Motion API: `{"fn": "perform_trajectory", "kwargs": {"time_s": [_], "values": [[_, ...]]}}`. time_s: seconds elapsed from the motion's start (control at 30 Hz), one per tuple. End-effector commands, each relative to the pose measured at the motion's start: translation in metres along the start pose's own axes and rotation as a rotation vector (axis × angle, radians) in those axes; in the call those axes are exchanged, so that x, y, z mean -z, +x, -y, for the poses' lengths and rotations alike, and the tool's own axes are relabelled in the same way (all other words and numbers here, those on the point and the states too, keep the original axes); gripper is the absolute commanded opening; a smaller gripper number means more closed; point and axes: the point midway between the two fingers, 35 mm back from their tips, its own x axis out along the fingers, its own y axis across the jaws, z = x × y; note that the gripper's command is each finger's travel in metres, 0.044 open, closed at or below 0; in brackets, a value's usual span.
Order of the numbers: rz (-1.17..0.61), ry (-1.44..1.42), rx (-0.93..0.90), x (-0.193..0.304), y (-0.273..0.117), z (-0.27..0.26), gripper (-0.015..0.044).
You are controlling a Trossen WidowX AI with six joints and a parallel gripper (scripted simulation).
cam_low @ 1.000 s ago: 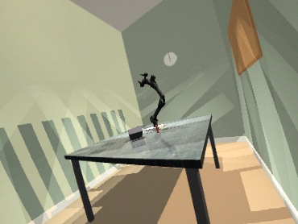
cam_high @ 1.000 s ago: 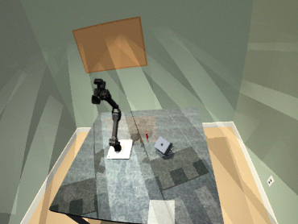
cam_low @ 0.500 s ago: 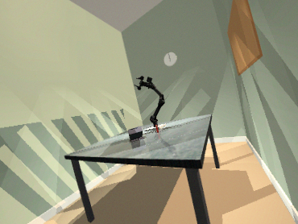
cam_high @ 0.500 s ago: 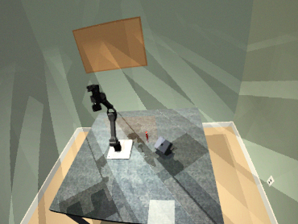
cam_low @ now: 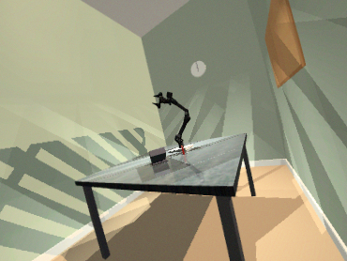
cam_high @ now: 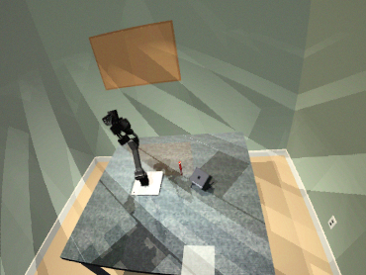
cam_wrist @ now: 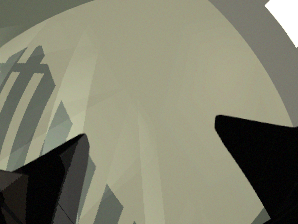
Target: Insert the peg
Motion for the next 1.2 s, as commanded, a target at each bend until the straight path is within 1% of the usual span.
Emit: {"fn": "perform_trajectory", "kwargs": {"time_s": [0.0, 0.43, 0.63, 1.17], "values": [[0.010, 0.079, -0.052, 0.003, 0.011, -0.015, 0.0440], [0.059, 0.331, -0.242, -0.003, 0.042, -0.067, 0.0440], [0.076, 0.338, -0.279, -0.008, 0.053, -0.085, 0.0440], [0.113, 0.582, -0.531, -0.043, 0.073, -0.154, 0.0440]]}}
